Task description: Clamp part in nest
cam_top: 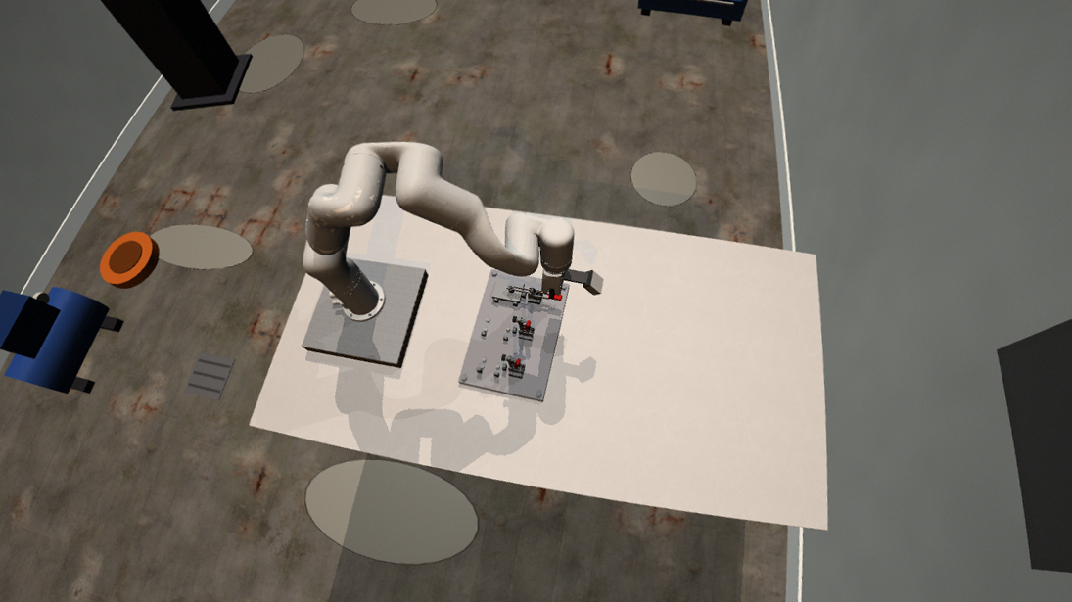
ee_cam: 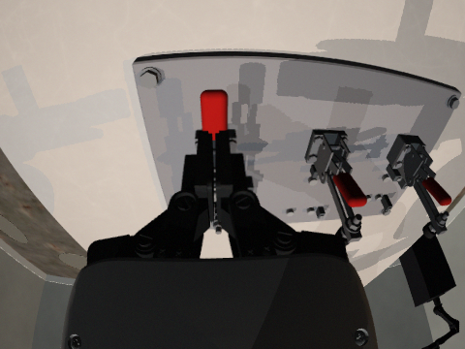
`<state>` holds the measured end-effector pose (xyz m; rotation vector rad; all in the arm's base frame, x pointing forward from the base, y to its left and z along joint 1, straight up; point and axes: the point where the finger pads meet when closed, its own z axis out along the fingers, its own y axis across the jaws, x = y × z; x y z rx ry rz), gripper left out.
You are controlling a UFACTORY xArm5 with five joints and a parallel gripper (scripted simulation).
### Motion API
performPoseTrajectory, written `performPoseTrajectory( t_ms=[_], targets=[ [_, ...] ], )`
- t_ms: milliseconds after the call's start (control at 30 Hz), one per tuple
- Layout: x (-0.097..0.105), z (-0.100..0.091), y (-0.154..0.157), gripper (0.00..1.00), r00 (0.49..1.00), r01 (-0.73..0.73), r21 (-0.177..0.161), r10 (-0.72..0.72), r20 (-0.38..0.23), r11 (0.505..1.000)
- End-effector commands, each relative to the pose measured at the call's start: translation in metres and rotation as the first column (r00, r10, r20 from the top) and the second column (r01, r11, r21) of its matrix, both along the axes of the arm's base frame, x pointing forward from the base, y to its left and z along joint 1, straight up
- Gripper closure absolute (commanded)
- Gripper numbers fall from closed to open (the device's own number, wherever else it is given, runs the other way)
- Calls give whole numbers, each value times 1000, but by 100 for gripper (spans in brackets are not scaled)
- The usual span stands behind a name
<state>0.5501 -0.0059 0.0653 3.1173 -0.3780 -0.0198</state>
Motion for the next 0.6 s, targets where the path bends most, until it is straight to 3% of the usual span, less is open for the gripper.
performPoseTrajectory(
  t_ms=[0, 567],
  targets=[
    [2, 2, 0, 100, 1000, 0, 0, 0, 4, 1000],
    [6, 2, -1, 100, 1000, 0, 0, 0, 4, 1000]
  ],
)
